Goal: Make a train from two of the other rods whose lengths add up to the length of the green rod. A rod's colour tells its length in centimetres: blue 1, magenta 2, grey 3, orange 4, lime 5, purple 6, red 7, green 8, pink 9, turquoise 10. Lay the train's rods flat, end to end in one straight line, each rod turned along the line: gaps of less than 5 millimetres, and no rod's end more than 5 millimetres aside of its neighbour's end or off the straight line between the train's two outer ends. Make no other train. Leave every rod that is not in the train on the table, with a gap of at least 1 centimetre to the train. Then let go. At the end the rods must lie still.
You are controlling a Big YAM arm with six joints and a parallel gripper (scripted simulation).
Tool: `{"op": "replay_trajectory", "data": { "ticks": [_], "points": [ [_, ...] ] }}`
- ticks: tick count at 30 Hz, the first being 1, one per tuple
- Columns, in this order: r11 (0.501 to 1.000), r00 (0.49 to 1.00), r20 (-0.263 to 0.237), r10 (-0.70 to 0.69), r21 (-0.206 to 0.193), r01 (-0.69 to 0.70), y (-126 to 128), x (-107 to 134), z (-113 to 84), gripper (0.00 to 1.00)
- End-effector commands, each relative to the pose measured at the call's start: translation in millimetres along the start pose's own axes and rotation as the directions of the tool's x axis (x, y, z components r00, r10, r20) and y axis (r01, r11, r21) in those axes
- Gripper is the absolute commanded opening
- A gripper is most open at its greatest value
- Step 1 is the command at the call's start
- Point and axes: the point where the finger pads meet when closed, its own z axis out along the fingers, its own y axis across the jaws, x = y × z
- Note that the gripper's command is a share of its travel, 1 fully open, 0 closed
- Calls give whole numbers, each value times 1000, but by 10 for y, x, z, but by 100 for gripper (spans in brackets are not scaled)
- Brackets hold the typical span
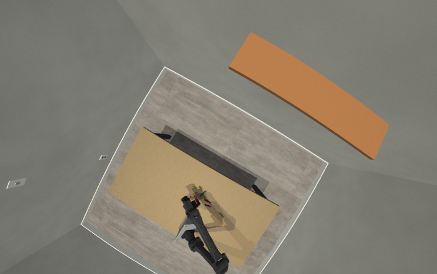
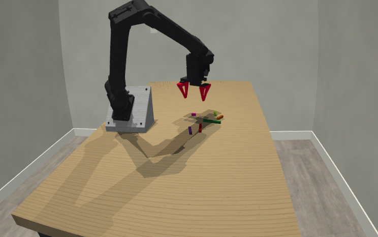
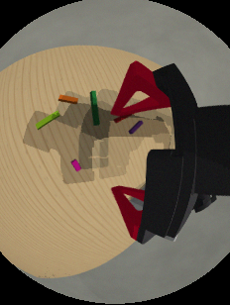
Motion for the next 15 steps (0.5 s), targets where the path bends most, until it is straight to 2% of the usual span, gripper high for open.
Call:
{"op": "replay_trajectory", "data": {
  "ticks": [1,3,4,5,7,9,10,12,15],
  "points": [
    [993,992,37,117,15,-118,-83,-1,-98,100],
    [993,992,37,117,15,-118,-83,-1,-98,100],
    [994,993,53,107,29,-109,-71,-67,-176,100],
    [978,977,35,210,5,-211,-140,54,-67,100],
    [978,977,33,208,5,-209,-137,61,-66,100],
    [982,982,48,185,24,-186,-77,9,-144,100],
    [955,955,36,296,2,-296,-175,100,-61,100],
    [956,955,34,294,2,-294,-172,107,-61,100],
    [961,960,57,274,19,-276,-134,30,-160,100]
  ]
}}
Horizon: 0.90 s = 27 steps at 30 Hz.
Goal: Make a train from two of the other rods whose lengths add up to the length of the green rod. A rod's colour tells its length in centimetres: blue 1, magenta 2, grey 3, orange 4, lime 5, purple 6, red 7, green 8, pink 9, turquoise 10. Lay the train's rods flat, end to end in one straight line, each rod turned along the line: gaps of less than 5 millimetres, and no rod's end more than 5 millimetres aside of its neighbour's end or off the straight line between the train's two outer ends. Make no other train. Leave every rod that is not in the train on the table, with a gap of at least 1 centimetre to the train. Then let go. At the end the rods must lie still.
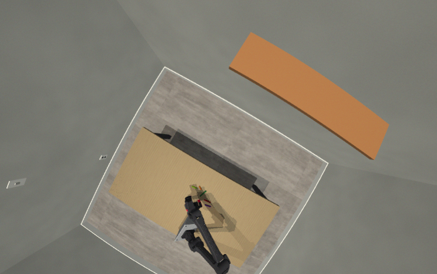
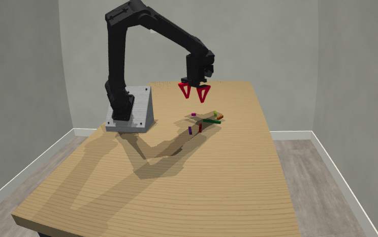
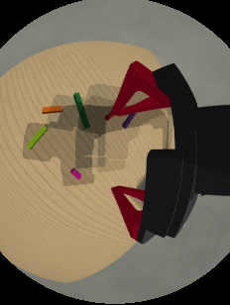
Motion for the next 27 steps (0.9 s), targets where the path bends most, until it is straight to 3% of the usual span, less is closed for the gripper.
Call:
{"op": "replay_trajectory", "data": {
  "ticks": [1,2,9,10,13,15,18,19,27],
  "points": [
    [998,997,52,53,21,-54,-28,-89,-160,100],
    [986,985,32,167,0,-167,-128,11,-55,100],
    [989,988,55,146,15,-147,-76,-54,-156,100],
    [966,965,33,260,-3,-260,-174,53,-49,100],
    [966,966,30,258,-2,-258,-172,60,-49,100],
    [971,970,56,238,11,-239,-122,-9,-147,100],
    [970,968,53,244,7,-244,-137,-7,-136,100],
    [936,935,33,353,-6,-353,-220,97,-42,100],
    [940,939,52,340,1,-341,-195,39,-122,100]
  ]
}}
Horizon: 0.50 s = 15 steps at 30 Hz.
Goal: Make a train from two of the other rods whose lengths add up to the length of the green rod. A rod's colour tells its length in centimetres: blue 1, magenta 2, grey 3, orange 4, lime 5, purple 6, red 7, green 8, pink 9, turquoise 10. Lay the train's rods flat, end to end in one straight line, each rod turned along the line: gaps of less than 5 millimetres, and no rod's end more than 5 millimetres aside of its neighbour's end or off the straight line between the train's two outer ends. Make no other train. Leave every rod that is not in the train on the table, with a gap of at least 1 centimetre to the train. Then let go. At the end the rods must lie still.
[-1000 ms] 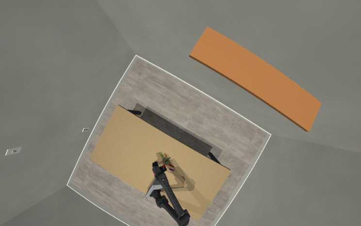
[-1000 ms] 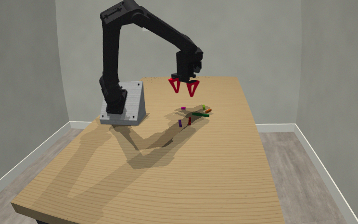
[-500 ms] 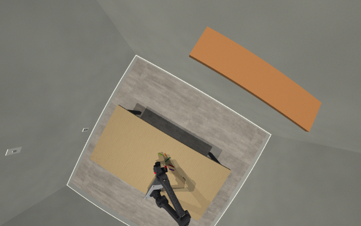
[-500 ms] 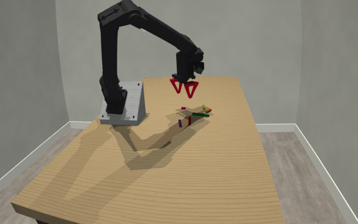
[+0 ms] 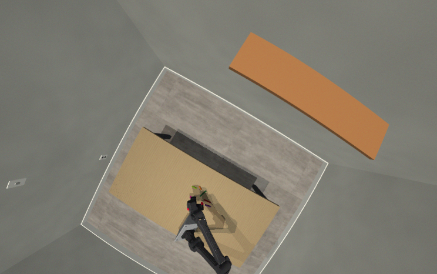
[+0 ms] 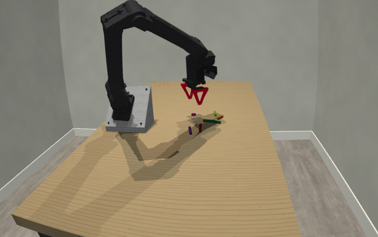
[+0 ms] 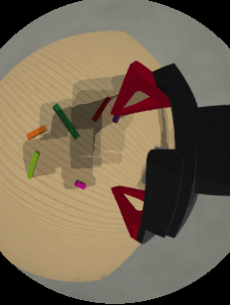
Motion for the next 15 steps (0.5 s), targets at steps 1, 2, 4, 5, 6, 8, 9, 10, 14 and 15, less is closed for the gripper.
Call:
{"op": "replay_trajectory", "data": {
  "ticks": [1,2,4,5,6,8,9,10,14,15],
  "points": [
    [999,998,41,53,-2,-53,-55,-90,-106,100],
    [999,998,40,54,-3,-54,-59,-89,-102,100],
    [987,987,26,159,-8,-159,-135,-14,-37,100],
    [987,987,24,158,-7,-158,-136,-10,-37,100],
    [988,987,25,158,-7,-157,-134,-10,-39,100],
    [990,989,53,139,0,-139,-71,-70,-139,100],
    [990,989,54,140,0,-140,-72,-73,-142,100],
    [990,989,54,140,0,-140,-72,-73,-142,100],
    [986,986,31,164,-11,-164,-148,-51,-63,100],
    [987,987,36,159,-9,-158,-131,-57,-80,100]
  ]
}}
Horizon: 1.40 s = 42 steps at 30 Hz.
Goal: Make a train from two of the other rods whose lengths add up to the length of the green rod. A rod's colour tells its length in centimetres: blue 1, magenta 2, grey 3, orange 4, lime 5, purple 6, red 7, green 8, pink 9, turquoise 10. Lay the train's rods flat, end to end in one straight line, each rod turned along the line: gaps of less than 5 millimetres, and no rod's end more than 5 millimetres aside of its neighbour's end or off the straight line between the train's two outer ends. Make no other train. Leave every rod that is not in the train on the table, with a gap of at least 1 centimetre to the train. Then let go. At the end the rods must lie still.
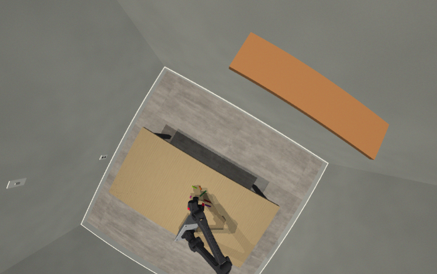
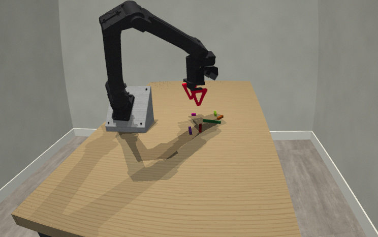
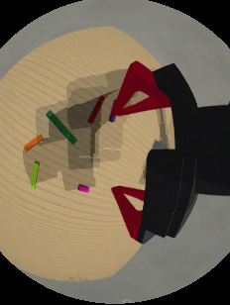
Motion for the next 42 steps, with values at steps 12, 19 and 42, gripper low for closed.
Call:
{"op": "replay_trajectory", "data": {
  "ticks": [12,19,42],
  "points": [
    [989,988,43,145,-9,-145,-106,-80,-105,100],
    [974,972,49,228,-6,-228,-116,-22,-114,100],
    [895,895,23,446,-14,-445,-311,57,-10,100]
  ]
}}
